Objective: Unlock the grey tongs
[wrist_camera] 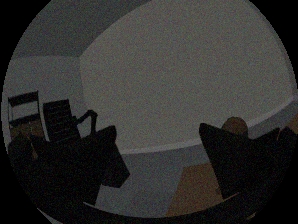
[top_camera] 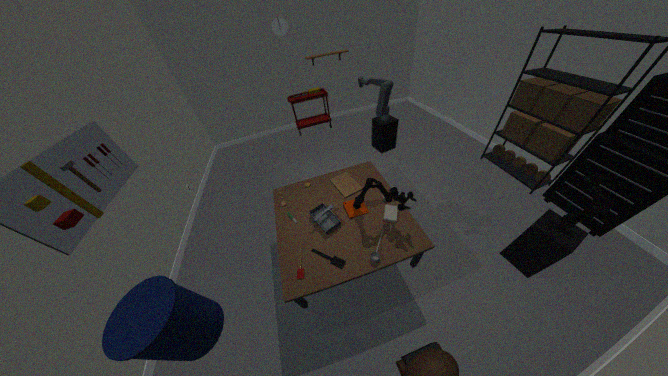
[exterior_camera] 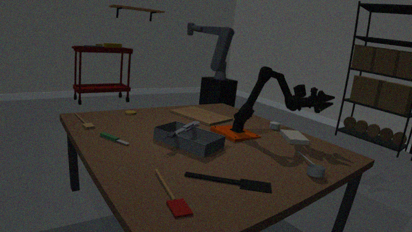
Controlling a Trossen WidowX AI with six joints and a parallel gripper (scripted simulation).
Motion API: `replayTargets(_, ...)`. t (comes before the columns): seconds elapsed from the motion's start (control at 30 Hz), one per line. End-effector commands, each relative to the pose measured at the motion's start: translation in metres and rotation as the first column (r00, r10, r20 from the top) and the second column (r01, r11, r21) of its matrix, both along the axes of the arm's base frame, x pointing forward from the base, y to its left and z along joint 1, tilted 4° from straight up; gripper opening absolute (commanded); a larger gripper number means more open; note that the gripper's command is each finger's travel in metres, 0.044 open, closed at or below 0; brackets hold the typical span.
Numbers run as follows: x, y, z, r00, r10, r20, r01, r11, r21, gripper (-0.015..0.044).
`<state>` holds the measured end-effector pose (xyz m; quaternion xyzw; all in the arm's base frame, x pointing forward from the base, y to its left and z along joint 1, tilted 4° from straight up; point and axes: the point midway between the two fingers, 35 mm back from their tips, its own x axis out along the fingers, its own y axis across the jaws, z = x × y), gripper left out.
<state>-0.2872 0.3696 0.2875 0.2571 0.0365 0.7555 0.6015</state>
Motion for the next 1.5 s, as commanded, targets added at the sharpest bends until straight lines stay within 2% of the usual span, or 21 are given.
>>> replayTargets(0.0, 0.002, 0.002, 0.0, 1.0, -0.007, 0.002, 0.007, 1.0, -0.002, 0.0374)
replayTargets(0.13, 0.025, 0.023, -0.005, 0.997, -0.07, 0.034, 0.071, 0.997, -0.029, 0.0269)
replayTargets(0.17, 0.033, 0.032, -0.007, 0.994, -0.095, 0.054, 0.097, 0.994, -0.041, 0.026)
replayTargets(0.43, 0.126, 0.095, -0.03, 0.926, -0.292, 0.239, 0.332, 0.932, -0.147, 0.026)
replayTargets(0.7, 0.249, 0.131, -0.058, 0.802, -0.446, 0.396, 0.568, 0.775, -0.278, 0.026)
replayTargets(0.87, 0.321, 0.131, -0.067, 0.718, -0.495, 0.489, 0.675, 0.667, -0.315, 0.026)
replayTargets(1.07, 0.425, 0.114, -0.091, 0.615, -0.524, 0.59, 0.787, 0.458, -0.413, 0.026)
replayTargets(1.3, 0.522, 0.069, -0.114, 0.53, -0.526, 0.665, 0.84, 0.216, -0.499, 0.026)
replayTargets(1.47, 0.588, 0.016, -0.133, 0.495, -0.501, 0.71, 0.824, 0.01, -0.567, 0.026)
